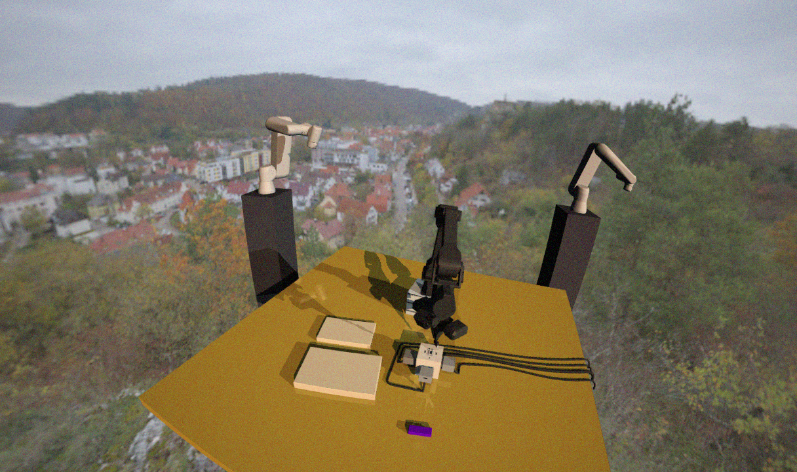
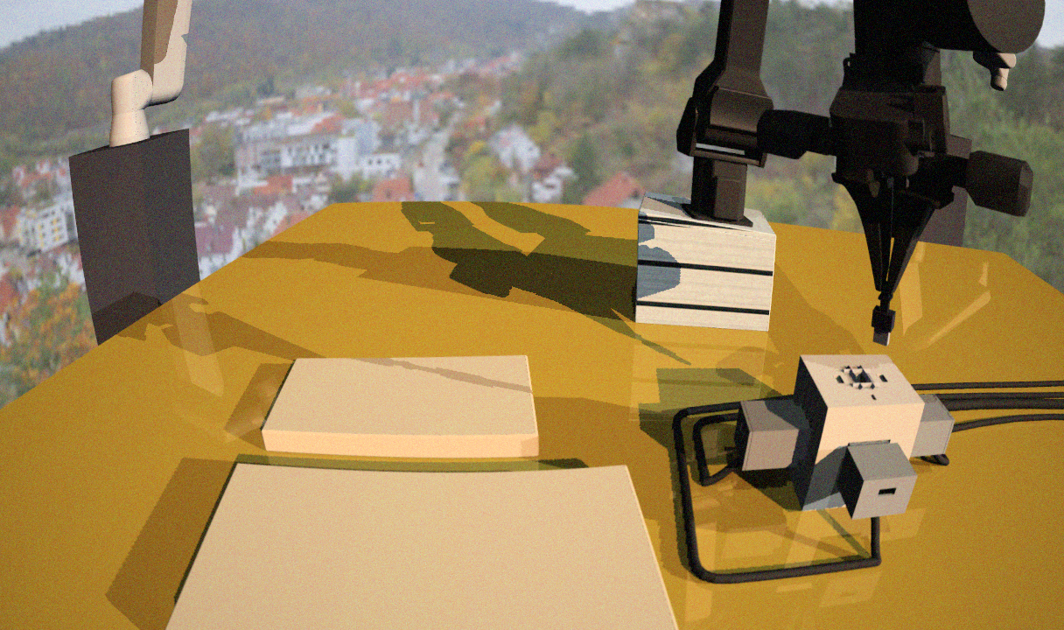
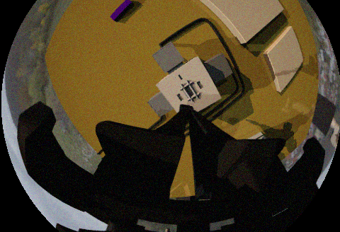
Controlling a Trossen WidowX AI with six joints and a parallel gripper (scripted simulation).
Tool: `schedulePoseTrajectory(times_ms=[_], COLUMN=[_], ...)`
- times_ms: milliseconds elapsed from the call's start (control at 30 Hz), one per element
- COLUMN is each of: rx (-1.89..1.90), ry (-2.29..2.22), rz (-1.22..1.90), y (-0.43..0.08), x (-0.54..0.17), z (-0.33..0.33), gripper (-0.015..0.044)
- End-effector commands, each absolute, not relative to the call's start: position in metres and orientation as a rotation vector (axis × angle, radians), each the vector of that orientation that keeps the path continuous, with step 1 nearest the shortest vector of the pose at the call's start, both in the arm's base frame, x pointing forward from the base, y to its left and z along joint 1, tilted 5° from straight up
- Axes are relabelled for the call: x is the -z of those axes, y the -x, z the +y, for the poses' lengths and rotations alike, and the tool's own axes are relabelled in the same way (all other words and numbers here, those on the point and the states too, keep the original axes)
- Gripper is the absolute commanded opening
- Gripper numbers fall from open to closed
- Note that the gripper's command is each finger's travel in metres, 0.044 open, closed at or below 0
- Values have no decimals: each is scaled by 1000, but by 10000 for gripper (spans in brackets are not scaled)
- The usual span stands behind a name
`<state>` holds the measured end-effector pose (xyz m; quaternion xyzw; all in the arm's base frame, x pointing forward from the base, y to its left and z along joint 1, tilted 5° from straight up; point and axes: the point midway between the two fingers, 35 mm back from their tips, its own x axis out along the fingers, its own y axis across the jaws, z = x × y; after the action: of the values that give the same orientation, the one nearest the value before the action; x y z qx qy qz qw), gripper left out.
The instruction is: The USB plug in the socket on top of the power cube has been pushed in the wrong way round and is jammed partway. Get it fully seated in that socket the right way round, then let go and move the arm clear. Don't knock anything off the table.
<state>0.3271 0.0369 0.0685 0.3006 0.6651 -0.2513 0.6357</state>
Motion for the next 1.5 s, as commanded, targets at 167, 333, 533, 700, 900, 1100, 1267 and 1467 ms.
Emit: schedulePoseTrajectory(times_ms=[167,333,533,700,900,1100,1267,1467], rx=[764,867,991,1093,1215,1247,1247,1240], ry=[-868,-967,-1084,-1181,-1295,-1325,-1325,-1320], rz=[1465,1427,1375,1324,1256,1237,1237,1239], y=[-327,-327,-327,-327,-327,-327,-327,-327], x=[-68,-68,-68,-68,-68,-68,-68,-68], z=[37,37,37,37,37,37,37,37], gripper=[0,0,0,0,0,0,0,0])
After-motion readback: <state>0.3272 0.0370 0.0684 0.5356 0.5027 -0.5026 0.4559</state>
